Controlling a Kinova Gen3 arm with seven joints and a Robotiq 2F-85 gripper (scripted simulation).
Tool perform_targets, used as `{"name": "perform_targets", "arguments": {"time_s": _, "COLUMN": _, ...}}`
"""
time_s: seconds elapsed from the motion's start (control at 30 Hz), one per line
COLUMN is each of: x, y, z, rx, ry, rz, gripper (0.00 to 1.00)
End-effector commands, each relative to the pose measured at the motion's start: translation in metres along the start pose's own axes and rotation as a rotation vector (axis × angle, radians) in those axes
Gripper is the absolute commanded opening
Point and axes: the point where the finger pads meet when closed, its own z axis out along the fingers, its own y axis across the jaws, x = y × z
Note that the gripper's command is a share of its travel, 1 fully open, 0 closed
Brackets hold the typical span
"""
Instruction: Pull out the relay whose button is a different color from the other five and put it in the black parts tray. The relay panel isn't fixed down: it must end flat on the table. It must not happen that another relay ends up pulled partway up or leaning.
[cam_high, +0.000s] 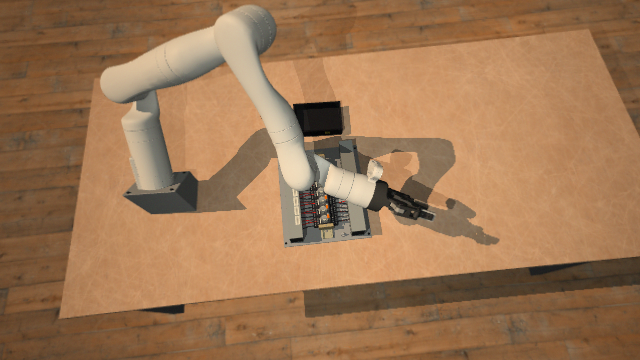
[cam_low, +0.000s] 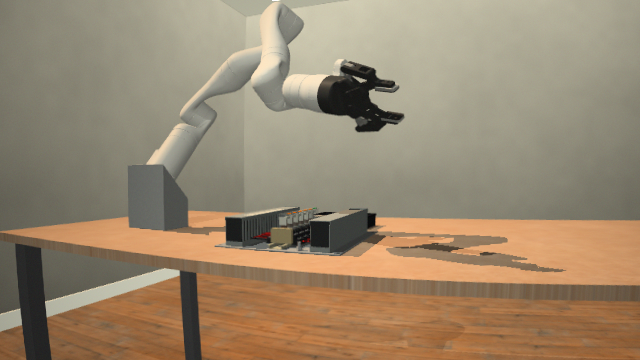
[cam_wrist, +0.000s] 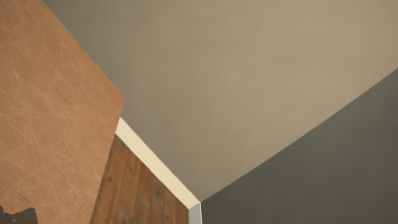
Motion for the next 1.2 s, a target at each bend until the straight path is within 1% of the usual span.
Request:
{"name": "perform_targets", "arguments": {"time_s": 0.0, "x": 0.003, "y": -0.001, "z": 0.000, "rx": 0.014, "ry": 0.014, "rz": -0.026, "gripper": 0.61}}
{"name": "perform_targets", "arguments": {"time_s": 0.27, "x": 0.010, "y": -0.011, "z": 0.000, "rx": 0.066, "ry": 0.047, "rz": -0.101, "gripper": 0.61}}
{"name": "perform_targets", "arguments": {"time_s": 0.33, "x": 0.010, "y": -0.011, "z": 0.000, "rx": 0.066, "ry": 0.047, "rz": -0.101, "gripper": 0.61}}
{"name": "perform_targets", "arguments": {"time_s": 0.4, "x": 0.011, "y": -0.014, "z": 0.000, "rx": 0.080, "ry": 0.055, "rz": -0.121, "gripper": 0.61}}
{"name": "perform_targets", "arguments": {"time_s": 0.83, "x": 0.017, "y": -0.038, "z": -0.004, "rx": 0.193, "ry": 0.106, "rz": -0.251, "gripper": 0.61}}
{"name": "perform_targets", "arguments": {"time_s": 0.9, "x": 0.017, "y": -0.038, "z": -0.004, "rx": 0.193, "ry": 0.106, "rz": -0.251, "gripper": 0.61}}
{"name": "perform_targets", "arguments": {"time_s": 1.17, "x": 0.018, "y": -0.056, "z": -0.010, "rx": 0.276, "ry": 0.131, "rz": -0.331, "gripper": 0.61}}
